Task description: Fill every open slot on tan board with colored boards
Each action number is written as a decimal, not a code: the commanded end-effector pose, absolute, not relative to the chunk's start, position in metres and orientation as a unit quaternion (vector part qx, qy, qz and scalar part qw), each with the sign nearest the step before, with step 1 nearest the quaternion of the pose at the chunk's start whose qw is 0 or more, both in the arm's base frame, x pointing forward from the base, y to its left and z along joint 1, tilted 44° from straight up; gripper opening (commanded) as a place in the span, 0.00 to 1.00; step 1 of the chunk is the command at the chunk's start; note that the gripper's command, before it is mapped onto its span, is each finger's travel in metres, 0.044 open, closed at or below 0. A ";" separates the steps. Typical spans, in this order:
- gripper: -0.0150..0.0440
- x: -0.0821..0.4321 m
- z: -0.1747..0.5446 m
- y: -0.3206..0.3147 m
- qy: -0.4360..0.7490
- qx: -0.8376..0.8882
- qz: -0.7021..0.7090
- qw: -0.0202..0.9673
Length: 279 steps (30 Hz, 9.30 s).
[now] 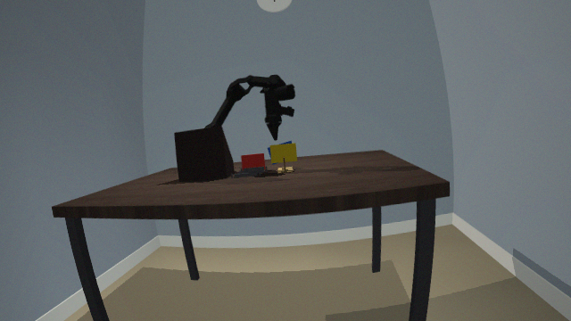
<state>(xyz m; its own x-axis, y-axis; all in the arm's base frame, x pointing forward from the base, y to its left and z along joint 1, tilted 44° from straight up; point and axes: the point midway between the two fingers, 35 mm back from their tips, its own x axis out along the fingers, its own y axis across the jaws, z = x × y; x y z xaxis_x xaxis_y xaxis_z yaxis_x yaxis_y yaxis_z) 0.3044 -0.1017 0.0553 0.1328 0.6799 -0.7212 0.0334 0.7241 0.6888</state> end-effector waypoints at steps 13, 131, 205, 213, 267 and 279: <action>0.57 0.237 0.147 -0.054 0.612 0.270 0.252 0.699; 0.25 0.231 0.100 0.011 0.610 0.268 0.256 0.700; 0.25 0.340 0.118 -0.075 0.615 0.282 0.240 0.696; 0.25 0.356 0.110 -0.081 0.616 0.285 0.238 0.695; 0.25 0.363 0.080 -0.053 0.615 0.285 0.238 0.695; 0.25 0.363 0.080 -0.053 0.615 0.285 0.238 0.695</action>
<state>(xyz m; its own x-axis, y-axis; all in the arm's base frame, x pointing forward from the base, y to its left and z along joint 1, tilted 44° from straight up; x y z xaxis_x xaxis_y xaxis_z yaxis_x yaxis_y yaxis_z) 0.3632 -0.0538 0.0802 0.1304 0.6799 -0.7217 0.0130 0.7266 0.6869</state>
